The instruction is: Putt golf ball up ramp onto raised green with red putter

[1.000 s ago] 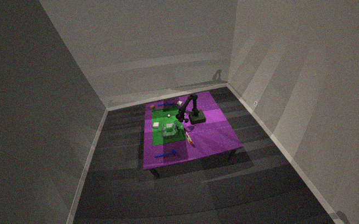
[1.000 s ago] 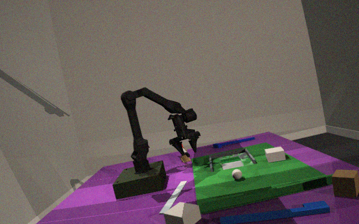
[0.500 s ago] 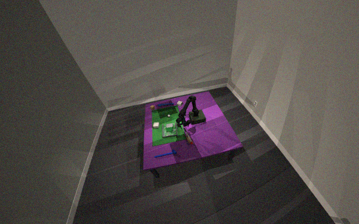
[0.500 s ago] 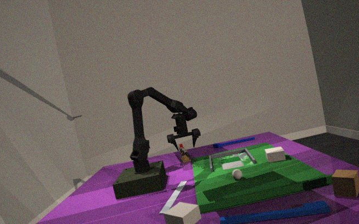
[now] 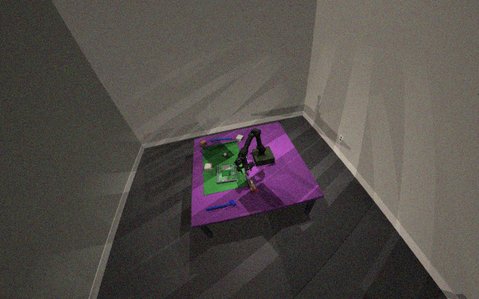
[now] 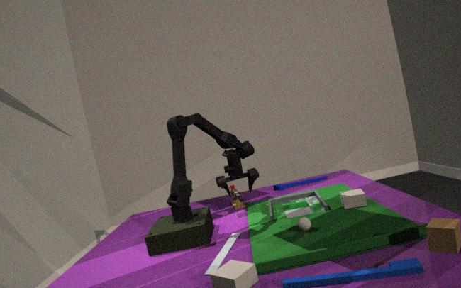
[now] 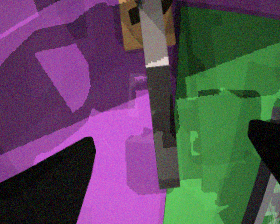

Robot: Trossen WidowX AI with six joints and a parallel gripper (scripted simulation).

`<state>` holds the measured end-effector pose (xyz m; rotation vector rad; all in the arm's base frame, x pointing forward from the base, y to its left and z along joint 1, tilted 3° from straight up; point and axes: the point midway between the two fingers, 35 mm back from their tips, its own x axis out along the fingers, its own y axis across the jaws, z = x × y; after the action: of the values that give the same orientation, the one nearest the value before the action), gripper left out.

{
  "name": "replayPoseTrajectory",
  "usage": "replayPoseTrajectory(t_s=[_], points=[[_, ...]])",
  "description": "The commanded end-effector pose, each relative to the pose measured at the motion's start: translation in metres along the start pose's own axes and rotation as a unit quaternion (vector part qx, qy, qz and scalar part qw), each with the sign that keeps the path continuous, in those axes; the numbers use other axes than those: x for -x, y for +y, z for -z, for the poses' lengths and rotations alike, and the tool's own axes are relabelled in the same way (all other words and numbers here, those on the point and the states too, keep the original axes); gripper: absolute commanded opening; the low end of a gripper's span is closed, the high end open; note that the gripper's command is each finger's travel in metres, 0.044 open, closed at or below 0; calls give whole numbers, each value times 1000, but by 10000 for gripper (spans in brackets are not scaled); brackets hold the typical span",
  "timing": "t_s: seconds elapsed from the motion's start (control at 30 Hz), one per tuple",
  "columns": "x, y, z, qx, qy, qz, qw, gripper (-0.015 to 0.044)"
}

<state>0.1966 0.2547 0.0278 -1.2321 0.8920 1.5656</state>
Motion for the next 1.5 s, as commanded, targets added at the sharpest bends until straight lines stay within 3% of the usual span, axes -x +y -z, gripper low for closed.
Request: replayPoseTrajectory(t_s=[0.0, 0.2, 1.17, 1.47], points=[[-6, 3, 2, 3, 0, -5, 1000, 440], [-28, 3, 8, 3, 0, -5, 1000, 440], [-51, 4, 14, 3, 0, -5, 1000, 440], [-49, 1, 13, 0, 0, -1, 1000, 204]])
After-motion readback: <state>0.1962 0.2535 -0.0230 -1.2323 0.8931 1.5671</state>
